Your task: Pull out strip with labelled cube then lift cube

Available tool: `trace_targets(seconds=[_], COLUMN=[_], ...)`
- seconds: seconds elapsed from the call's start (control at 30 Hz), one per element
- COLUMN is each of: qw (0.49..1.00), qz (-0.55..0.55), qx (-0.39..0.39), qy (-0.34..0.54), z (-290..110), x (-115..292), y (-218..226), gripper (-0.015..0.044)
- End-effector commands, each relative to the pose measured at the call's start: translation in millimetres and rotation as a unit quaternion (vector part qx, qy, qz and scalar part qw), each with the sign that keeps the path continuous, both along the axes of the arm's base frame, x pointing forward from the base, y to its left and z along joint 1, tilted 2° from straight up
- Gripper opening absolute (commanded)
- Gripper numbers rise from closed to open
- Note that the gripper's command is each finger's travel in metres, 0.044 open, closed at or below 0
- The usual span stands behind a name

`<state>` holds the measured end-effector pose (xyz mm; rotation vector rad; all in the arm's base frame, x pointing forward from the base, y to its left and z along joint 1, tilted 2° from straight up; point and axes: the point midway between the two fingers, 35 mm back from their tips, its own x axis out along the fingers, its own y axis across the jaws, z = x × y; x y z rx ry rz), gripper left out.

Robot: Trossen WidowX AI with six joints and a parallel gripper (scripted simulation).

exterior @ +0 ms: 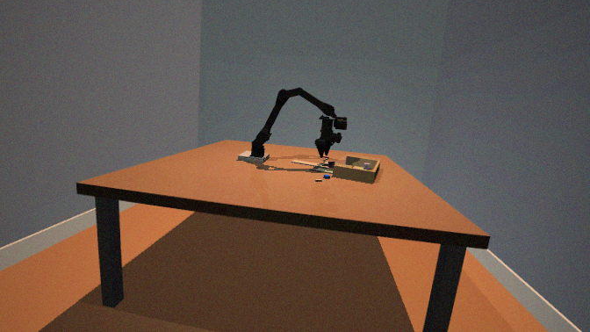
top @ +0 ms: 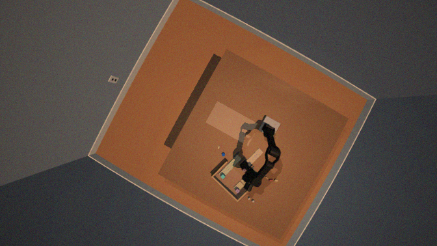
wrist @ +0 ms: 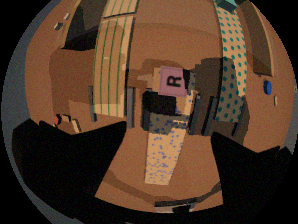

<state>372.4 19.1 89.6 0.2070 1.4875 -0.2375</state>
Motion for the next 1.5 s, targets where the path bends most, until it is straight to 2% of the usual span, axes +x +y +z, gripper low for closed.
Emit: trace_targets(seconds=[0.0,0.37,0.6,0.63,1.47], qw=[1.000,1.000,1.000,1.000,1.000], qz=[0.002,0.002,0.002,0.002,0.002], qx=[0.003,0.002,0.002,0.002,0.002], qy=[-0.003,-0.004,-0.004,-0.004,-0.004], z=[5,15,6,4,-36], x=[15,43,44,44,47], y=[-3,-10,-10,-10,-11], gripper=[0.0440,0.0440,0.0256,0.0250,0.0250])
